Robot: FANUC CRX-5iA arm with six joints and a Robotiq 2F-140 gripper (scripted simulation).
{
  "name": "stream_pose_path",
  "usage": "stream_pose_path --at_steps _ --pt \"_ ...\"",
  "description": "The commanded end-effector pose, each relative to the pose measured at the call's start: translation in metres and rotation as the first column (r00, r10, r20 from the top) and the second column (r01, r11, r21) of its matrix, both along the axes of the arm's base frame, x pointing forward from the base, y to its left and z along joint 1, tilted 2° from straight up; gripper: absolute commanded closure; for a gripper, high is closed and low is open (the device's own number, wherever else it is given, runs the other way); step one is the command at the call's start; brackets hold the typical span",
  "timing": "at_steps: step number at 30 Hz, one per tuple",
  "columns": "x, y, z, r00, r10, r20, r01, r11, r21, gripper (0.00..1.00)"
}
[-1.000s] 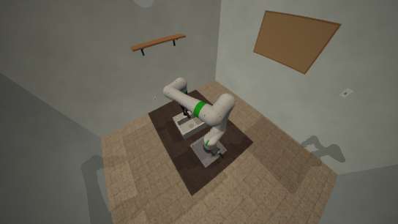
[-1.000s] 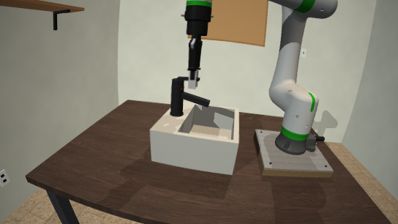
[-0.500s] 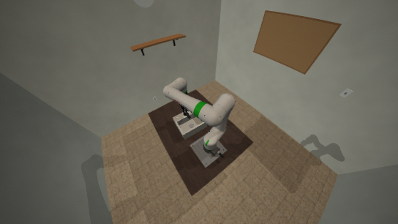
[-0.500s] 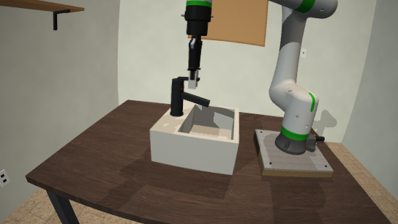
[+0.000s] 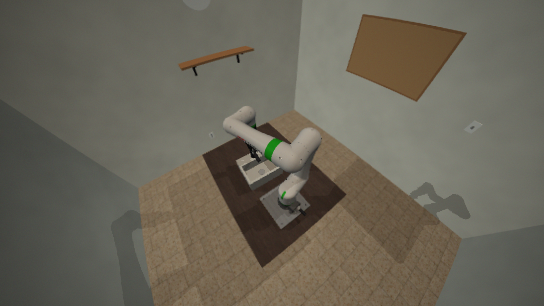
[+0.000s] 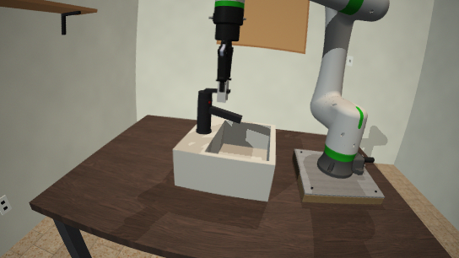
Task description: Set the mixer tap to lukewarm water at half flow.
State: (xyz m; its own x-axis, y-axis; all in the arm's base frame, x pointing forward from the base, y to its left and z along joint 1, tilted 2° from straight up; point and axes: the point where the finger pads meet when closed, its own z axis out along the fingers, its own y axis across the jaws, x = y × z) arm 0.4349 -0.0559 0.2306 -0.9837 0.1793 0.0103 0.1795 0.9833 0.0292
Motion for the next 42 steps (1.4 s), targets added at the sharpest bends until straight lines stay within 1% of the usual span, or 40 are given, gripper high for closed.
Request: stream_pose_path --at_steps 1,21,27,42 --pt "0.0001 0.0000 0.0002 1.000 0.000 0.000 0.000 1.000 0.000 1.00" --pt "0.0002 0.0000 0.0003 1.000 0.000 0.000 0.000 1.000 0.000 1.00" --pt "0.0040 -0.0010 0.0097 1.000 0.000 0.000 0.000 1.000 0.000 1.00" --pt "0.0041 -0.0010 0.0099 1.000 0.000 0.000 0.000 1.000 0.000 1.00"
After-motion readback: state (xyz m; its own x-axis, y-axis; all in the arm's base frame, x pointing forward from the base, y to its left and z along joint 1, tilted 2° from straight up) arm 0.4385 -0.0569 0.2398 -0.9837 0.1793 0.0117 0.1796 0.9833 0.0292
